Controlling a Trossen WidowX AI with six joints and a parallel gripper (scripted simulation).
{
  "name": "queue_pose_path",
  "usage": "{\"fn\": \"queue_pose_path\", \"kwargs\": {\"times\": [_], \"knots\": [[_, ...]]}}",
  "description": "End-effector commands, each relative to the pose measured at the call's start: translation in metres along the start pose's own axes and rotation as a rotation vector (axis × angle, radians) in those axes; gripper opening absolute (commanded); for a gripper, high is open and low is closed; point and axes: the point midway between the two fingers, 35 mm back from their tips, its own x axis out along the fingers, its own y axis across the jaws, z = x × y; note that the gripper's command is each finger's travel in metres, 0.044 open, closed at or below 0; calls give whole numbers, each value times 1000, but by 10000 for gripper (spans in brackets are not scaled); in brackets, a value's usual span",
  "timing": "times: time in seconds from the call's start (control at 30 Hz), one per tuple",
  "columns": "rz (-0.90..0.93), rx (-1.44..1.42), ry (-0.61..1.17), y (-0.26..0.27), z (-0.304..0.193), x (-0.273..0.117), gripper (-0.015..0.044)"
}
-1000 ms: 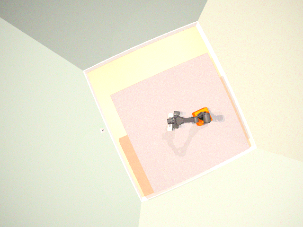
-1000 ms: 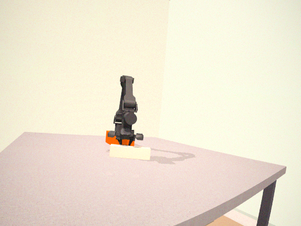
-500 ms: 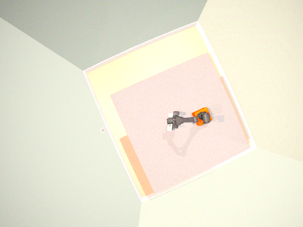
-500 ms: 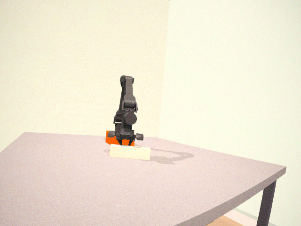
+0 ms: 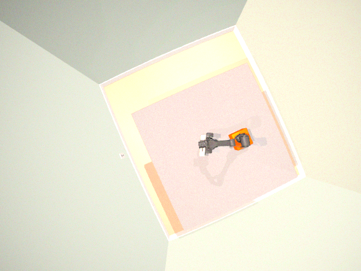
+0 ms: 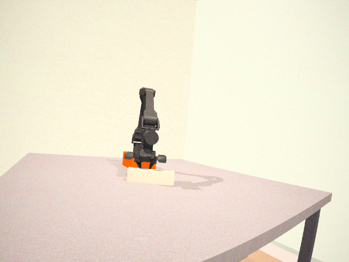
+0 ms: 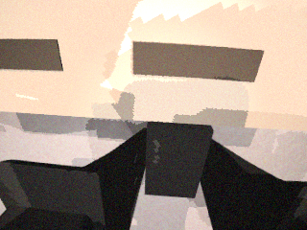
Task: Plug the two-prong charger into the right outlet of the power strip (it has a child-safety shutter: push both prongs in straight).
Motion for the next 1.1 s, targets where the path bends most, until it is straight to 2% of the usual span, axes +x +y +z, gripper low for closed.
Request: {"fn": "queue_pose_path", "kwargs": {"times": [0.0,1.07], "knots": [[1,-2,-7,0,4,-1,0],[1,-2,-8,0,17,-2,0]]}}
